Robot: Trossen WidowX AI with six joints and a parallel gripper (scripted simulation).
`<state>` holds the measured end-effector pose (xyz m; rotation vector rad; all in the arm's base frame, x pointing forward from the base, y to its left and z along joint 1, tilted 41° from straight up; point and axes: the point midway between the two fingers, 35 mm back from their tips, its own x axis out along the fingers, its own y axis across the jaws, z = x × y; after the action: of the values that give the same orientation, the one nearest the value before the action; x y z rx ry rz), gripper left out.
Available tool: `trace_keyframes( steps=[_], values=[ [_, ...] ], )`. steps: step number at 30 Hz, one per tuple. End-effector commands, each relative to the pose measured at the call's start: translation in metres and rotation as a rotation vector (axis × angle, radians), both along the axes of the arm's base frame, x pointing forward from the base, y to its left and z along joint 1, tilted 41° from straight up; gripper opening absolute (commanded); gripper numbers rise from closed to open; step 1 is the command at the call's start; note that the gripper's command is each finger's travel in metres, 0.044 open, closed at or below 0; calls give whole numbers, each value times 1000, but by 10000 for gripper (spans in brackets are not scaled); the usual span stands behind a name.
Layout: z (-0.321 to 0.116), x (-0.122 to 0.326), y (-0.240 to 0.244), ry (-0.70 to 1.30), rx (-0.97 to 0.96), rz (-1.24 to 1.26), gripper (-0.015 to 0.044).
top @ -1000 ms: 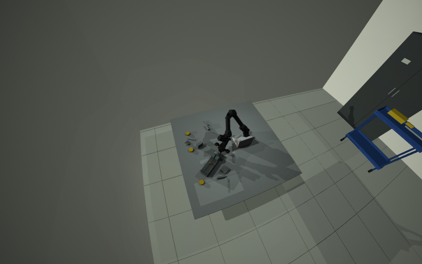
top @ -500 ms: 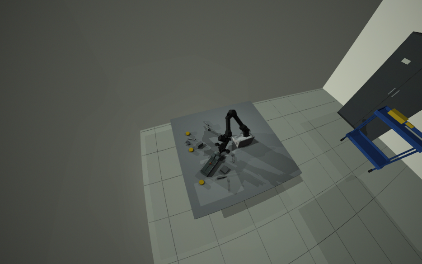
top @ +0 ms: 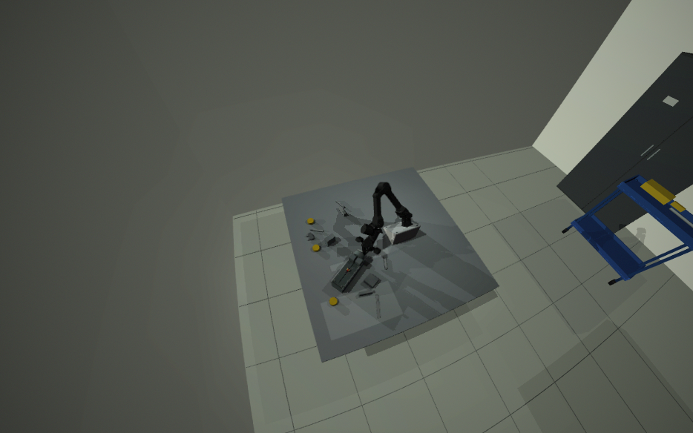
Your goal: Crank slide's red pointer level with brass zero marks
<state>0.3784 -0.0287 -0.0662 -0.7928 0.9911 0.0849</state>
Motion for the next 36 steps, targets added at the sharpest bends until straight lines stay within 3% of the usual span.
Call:
trace_keyframes(
  steps=[1,36],
  values=[
    [-3,-4,8,13,10,19,0],
    [0,-3,10,13,10,19,0]
  ],
)
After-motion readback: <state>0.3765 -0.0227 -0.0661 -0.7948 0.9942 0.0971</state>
